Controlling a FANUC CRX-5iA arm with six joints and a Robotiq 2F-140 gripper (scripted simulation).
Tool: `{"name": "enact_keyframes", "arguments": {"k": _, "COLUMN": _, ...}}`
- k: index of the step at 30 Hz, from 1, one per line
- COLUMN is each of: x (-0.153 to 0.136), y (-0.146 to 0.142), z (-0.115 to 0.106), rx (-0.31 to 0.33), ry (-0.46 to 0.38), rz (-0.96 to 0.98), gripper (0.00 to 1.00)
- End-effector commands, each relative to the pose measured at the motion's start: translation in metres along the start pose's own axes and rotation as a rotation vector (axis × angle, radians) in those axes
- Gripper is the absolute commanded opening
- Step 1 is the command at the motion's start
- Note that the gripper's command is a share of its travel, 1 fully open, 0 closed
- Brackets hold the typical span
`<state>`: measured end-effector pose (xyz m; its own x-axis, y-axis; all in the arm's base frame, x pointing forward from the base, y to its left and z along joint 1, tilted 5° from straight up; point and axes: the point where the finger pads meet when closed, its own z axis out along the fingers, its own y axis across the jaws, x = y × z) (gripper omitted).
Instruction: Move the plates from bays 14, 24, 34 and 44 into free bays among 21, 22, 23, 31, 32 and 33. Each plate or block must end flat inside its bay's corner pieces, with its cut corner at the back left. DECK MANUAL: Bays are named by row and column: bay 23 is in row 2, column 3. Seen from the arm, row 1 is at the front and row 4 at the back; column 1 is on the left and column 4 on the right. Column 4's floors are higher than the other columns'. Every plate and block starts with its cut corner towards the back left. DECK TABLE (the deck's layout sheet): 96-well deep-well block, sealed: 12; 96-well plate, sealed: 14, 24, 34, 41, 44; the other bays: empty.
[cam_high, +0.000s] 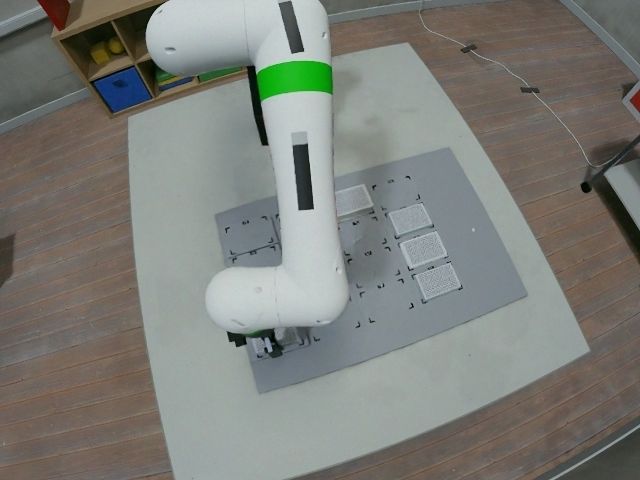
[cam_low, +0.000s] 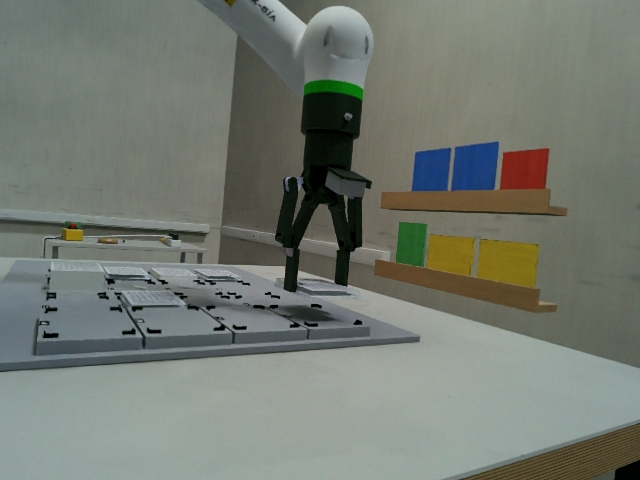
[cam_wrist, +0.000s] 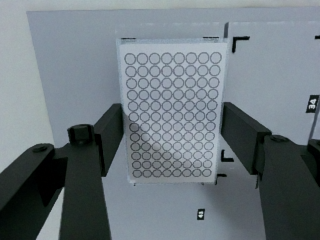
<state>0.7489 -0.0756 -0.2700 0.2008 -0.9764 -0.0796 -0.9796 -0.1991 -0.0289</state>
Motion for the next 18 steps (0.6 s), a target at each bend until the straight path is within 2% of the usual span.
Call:
{"name": "enact_keyframes", "arguments": {"k": 1, "x": 0.0, "y": -0.001, "z": -0.008, "rx": 0.002, "ry": 0.001, "rz": 0.0, "gripper": 0.1}}
{"name": "enact_keyframes", "arguments": {"k": 18, "x": -0.002, "y": 0.0, "z": -0.019, "rx": 0.002, "ry": 0.001, "rz": -0.001, "gripper": 0.1}}
